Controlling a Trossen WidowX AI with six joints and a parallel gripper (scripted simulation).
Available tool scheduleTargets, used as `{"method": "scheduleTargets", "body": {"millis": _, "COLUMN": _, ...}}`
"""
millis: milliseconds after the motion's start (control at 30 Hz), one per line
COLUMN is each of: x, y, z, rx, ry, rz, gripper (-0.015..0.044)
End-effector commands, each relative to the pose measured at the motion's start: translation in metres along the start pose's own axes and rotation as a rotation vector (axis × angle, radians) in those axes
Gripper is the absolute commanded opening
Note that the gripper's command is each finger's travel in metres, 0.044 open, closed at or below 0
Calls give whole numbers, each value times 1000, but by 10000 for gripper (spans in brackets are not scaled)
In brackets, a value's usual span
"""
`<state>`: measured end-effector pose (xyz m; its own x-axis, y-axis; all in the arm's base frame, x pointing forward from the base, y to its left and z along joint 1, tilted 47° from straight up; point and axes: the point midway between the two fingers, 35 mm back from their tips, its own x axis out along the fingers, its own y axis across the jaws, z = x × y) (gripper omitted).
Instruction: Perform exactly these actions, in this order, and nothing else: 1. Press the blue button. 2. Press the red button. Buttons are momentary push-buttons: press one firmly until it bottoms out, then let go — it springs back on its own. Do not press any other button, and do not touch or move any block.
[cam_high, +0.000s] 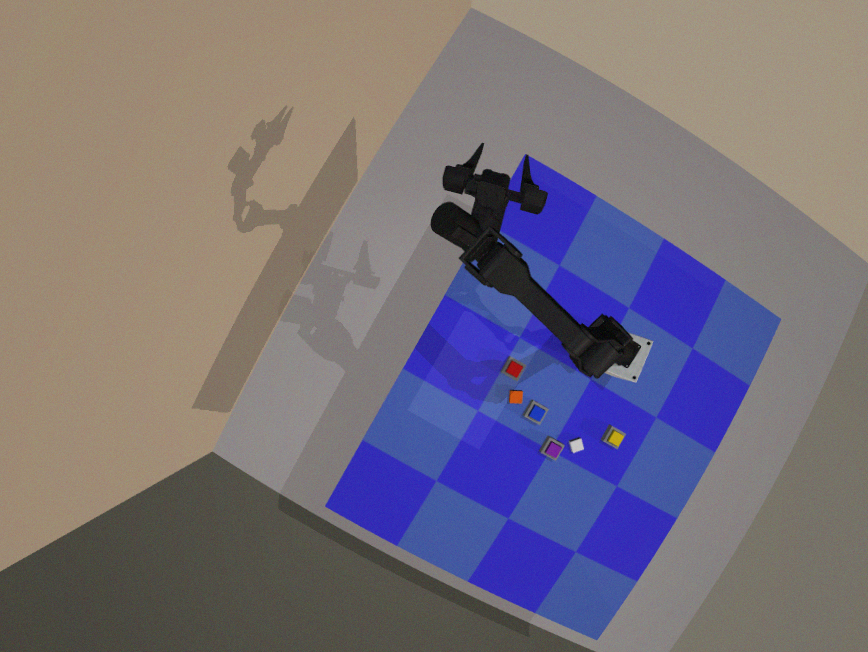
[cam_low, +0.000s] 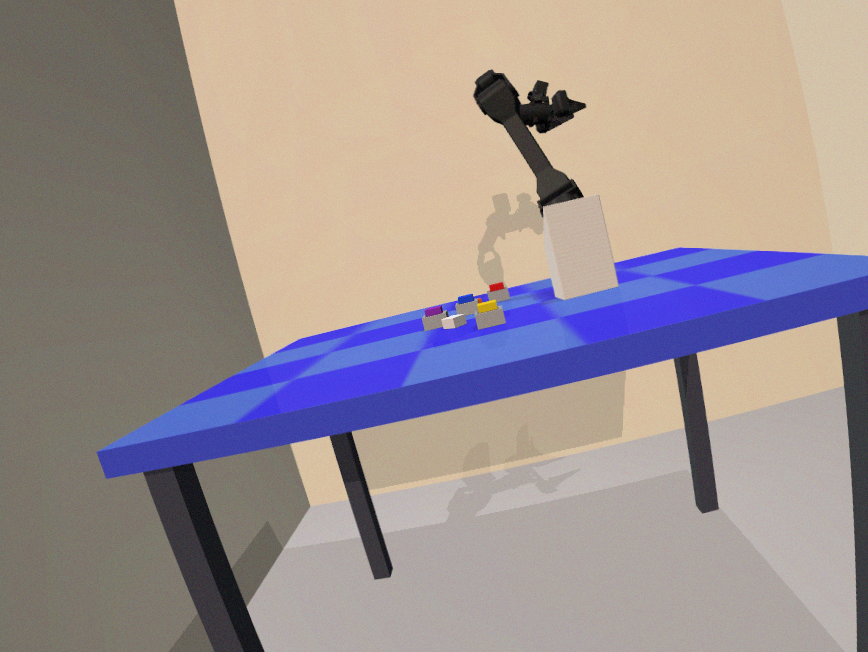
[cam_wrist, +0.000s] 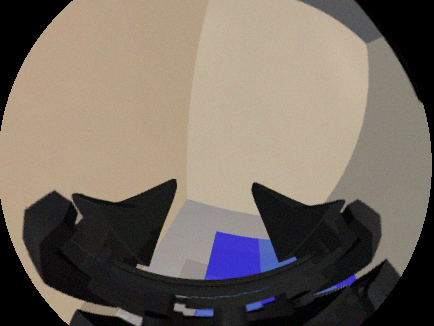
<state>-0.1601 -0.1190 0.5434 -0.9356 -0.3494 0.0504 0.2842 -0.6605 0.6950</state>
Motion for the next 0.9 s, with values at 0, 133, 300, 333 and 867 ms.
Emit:
{"method": "scheduleTargets", "body": {"millis": 0, "x": 0, "y": 1, "z": -3, "rx": -6, "ry": 9, "rz": 4, "gripper": 400}}
{"method": "scheduleTargets", "body": {"millis": 133, "x": -1, "y": 22, "z": -63, "rx": -125, "ry": 181, "rz": 87, "gripper": 400}}
{"method": "scheduleTargets", "body": {"millis": 300, "x": -30, "y": 48, "z": -152, "rx": -326, "ry": 415, "rz": 238, "gripper": 400}}
{"method": "scheduleTargets", "body": {"millis": 333, "x": -40, "y": 51, "z": -169, "rx": -369, "ry": 457, "rz": 272, "gripper": 400}}
{"method": "scheduleTargets", "body": {"millis": 867, "x": -276, "y": 2, "z": -344, "rx": -1144, "ry": 869, "rz": 949, "gripper": 400}}
